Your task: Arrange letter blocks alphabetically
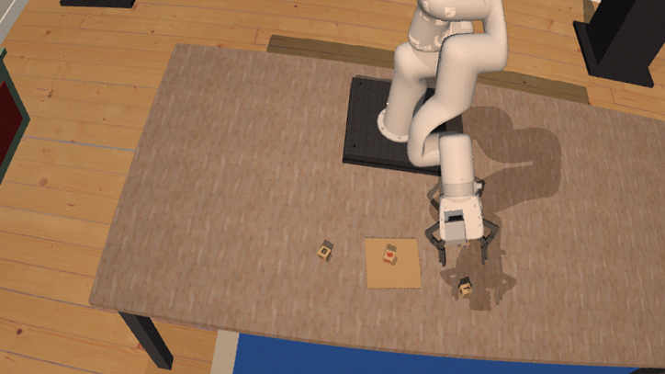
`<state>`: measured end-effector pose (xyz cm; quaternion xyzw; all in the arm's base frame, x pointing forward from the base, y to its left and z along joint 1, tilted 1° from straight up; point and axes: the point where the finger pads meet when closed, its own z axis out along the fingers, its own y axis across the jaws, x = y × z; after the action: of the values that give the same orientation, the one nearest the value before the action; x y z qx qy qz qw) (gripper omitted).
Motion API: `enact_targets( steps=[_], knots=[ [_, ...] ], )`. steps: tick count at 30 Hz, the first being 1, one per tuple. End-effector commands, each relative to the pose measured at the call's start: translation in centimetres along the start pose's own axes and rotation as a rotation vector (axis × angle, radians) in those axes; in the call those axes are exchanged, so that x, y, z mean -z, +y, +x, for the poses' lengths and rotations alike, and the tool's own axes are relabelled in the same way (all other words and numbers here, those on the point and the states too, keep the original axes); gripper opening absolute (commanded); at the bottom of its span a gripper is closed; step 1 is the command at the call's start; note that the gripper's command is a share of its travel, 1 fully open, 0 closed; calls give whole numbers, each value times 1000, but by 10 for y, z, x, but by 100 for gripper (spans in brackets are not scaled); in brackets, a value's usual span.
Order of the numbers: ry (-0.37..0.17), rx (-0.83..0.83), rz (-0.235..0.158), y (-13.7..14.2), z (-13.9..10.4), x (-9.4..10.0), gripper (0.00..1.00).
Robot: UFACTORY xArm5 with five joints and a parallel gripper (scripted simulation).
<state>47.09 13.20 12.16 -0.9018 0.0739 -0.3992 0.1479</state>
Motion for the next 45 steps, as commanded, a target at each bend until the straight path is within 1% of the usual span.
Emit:
enact_targets(
  steps=[1, 33, 36, 38, 40, 45],
  knots=[
    [3, 0, 1, -1, 1, 0, 100],
    [0, 5, 1, -1, 1, 0, 100],
    [-33, 68, 0, -7, -6, -3, 100],
    [-33, 68, 0, -7, -6, -3, 100],
    [-84, 164, 1, -15, -17, -7, 100],
    [-139, 270, 6, -24, -29, -10, 100]
  ],
)
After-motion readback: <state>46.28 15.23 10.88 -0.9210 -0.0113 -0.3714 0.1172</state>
